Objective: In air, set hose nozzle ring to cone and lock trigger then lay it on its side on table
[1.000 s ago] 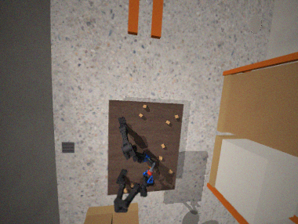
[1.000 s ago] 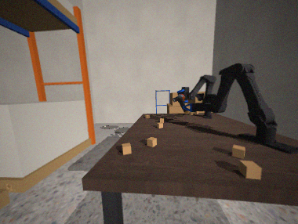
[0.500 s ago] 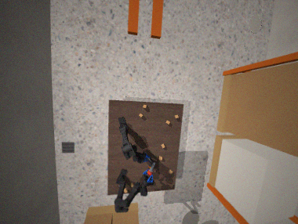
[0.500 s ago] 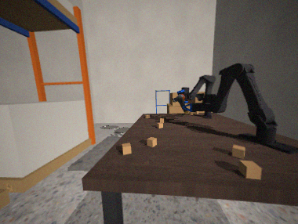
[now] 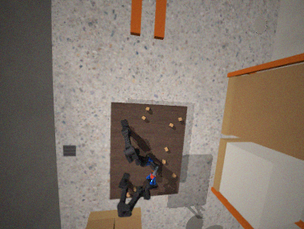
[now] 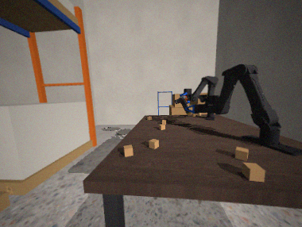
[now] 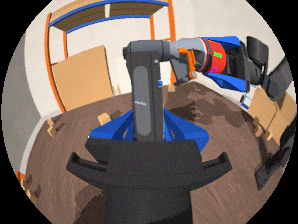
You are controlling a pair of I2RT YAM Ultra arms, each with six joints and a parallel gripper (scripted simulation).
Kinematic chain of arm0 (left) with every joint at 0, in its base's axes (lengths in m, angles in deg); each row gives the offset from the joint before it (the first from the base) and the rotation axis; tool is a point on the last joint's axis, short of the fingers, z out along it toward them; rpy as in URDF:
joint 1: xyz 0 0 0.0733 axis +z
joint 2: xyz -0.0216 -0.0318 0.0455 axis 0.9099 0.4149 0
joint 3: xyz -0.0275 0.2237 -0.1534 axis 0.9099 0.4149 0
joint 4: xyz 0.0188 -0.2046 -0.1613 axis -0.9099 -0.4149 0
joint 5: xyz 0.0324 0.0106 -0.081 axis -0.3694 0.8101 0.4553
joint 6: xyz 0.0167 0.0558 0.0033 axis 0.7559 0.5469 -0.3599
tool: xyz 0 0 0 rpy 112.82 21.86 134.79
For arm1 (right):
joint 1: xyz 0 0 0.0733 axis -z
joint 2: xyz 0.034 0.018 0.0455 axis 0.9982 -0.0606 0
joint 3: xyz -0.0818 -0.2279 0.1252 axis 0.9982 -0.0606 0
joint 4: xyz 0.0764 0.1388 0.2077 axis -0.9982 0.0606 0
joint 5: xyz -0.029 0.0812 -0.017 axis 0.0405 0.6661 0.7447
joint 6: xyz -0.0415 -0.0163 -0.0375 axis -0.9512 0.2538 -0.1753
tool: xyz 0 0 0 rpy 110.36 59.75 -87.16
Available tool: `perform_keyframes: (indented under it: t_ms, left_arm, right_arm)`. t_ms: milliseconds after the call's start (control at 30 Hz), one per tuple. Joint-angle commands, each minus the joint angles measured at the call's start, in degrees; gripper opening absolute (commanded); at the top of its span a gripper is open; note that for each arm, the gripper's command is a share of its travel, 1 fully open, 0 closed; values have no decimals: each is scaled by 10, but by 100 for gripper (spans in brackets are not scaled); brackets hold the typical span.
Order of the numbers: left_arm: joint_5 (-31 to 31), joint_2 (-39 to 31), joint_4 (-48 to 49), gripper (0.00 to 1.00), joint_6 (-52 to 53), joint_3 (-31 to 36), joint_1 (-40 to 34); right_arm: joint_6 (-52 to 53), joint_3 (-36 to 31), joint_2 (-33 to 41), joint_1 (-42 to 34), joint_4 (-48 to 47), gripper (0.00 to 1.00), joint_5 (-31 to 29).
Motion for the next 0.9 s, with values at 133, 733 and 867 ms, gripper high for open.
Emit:
perform_keyframes:
  t_ms: [133, 733, 867]
  left_arm:
    - [0, -25, 44, 36, -6, -18, 3]
    - [1, -25, 44, 36, -6, -18, 3]
    - [1, -25, 44, 36, -6, -18, 3]
  right_arm:
    - [-6, 26, 18, -1, -14, 0, -2]
    - [-6, 26, 18, -1, -14, 92, -2]
    - [-6, 15, 21, 15, -13, 92, 18]
